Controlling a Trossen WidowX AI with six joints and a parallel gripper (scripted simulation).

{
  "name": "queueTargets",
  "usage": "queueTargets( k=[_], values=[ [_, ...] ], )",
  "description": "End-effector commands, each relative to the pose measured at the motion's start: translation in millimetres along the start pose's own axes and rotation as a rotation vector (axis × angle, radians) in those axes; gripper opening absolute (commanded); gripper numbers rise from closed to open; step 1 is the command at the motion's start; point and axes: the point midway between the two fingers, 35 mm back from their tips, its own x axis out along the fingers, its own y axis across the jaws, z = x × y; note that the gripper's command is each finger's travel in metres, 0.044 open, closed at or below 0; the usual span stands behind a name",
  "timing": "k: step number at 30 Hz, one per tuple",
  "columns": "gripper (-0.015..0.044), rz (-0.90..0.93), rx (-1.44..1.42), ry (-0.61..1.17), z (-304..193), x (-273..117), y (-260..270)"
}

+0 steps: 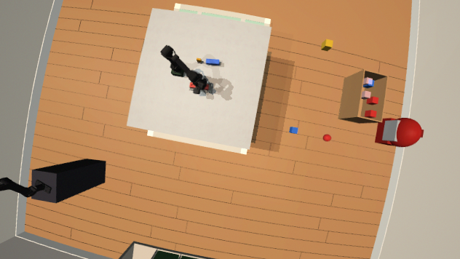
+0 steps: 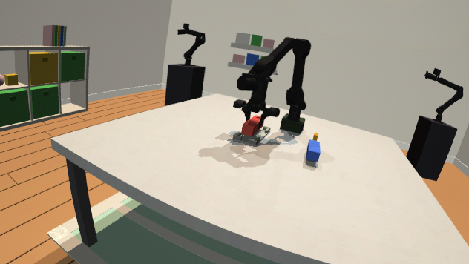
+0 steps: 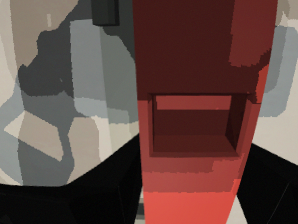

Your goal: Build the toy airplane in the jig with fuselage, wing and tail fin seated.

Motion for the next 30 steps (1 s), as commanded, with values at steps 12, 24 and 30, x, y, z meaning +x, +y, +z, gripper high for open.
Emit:
queueTargets(
  k=[12, 24, 30],
  values=[
    [0.044, -0.001, 0.0, -0.001, 0, 0, 0],
    [0.044, 0.002, 0.002, 0.001, 5, -68, -3],
    [0.044, 0.004, 0.002, 0.002, 2, -106, -2]
  ],
)
